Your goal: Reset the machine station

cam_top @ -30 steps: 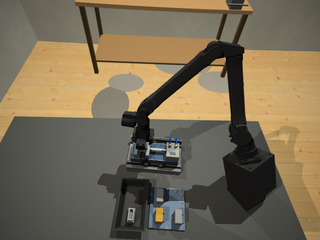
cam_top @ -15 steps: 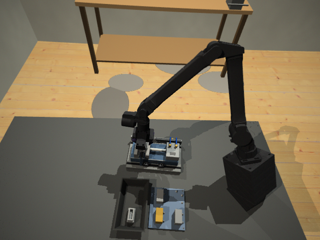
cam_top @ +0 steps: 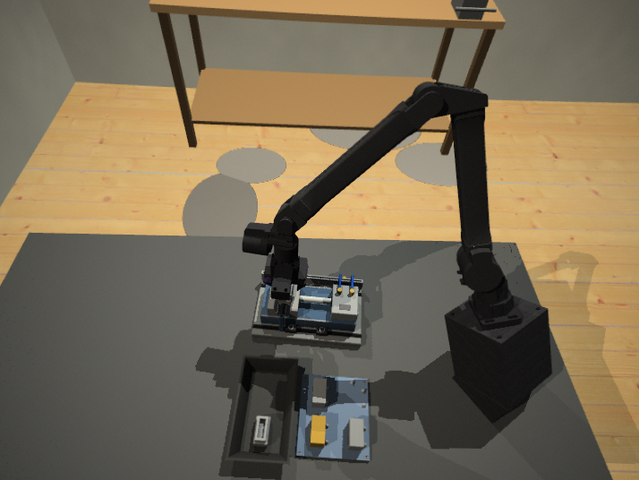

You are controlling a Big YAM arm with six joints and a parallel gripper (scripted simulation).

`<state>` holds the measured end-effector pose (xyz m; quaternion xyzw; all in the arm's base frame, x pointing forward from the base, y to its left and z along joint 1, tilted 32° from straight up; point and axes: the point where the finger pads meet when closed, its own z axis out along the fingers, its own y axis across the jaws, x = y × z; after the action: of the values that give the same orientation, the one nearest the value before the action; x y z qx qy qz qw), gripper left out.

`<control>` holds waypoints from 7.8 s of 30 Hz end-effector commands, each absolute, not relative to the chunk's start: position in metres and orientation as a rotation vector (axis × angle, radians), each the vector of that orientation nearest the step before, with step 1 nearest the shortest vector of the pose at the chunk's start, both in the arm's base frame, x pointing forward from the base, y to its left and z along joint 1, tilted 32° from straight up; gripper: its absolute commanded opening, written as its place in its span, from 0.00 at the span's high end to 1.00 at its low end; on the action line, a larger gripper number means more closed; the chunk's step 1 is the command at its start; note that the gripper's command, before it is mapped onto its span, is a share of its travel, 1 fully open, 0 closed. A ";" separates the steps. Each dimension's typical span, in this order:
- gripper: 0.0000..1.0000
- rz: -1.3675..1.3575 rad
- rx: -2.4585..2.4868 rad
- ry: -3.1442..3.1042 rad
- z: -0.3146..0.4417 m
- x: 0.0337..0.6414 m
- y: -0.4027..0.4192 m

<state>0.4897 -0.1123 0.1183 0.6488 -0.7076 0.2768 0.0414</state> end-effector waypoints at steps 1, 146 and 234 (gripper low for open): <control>0.36 0.819 1.985 -2.159 0.104 0.489 -0.108; 0.36 0.819 1.979 -2.159 0.093 0.493 -0.125; 1.00 0.818 1.977 -2.160 0.093 0.492 -0.124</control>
<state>0.4953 -0.1176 0.1079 0.6483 -0.7078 0.2776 0.0410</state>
